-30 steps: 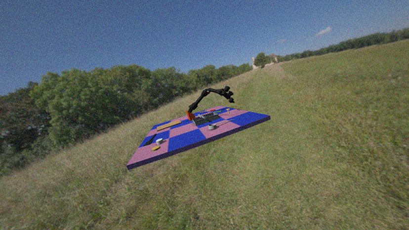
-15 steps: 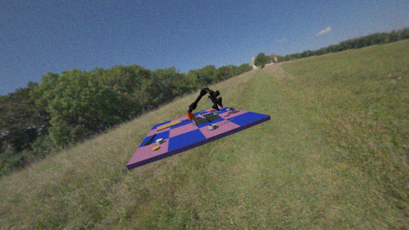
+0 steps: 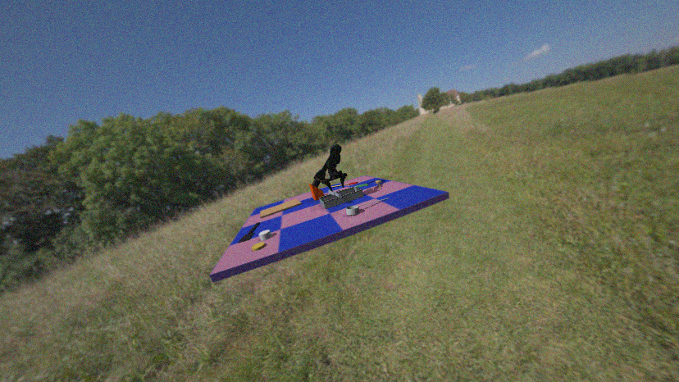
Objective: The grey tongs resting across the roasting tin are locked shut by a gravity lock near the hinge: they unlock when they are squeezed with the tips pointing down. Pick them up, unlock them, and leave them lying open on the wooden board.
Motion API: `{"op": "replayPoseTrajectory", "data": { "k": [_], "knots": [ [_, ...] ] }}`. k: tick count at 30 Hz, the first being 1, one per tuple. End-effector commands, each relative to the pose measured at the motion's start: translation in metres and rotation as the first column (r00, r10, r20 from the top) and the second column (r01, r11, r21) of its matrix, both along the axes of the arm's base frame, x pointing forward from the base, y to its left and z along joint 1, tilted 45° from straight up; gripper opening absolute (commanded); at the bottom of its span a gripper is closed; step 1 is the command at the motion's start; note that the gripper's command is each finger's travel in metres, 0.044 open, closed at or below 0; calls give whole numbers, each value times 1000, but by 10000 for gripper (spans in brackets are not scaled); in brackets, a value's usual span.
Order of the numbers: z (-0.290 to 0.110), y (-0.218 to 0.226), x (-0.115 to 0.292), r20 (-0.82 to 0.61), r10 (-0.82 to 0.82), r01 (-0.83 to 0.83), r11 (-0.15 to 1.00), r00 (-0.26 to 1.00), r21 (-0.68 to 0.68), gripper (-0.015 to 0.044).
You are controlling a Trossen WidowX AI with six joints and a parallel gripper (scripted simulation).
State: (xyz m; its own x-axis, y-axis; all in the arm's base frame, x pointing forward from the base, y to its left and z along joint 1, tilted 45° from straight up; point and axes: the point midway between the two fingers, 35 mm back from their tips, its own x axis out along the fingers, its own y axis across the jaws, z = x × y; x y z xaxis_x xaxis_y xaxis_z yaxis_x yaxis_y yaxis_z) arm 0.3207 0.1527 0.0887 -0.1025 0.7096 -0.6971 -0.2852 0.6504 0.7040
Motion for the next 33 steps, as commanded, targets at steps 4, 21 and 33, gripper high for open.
{"op": "replayPoseTrajectory", "data": {
  "k": [4, 21, 33],
  "knots": [
    [-17, -20, -24, -109, -2, -2, 999, 994, -40, 440],
    [-23, -13, -32, -109, -2, -2, 999, 994, -41, 440],
    [-37, 1, -35, -108, -3, -2, 999, 994, -41, 440]
  ]
}}
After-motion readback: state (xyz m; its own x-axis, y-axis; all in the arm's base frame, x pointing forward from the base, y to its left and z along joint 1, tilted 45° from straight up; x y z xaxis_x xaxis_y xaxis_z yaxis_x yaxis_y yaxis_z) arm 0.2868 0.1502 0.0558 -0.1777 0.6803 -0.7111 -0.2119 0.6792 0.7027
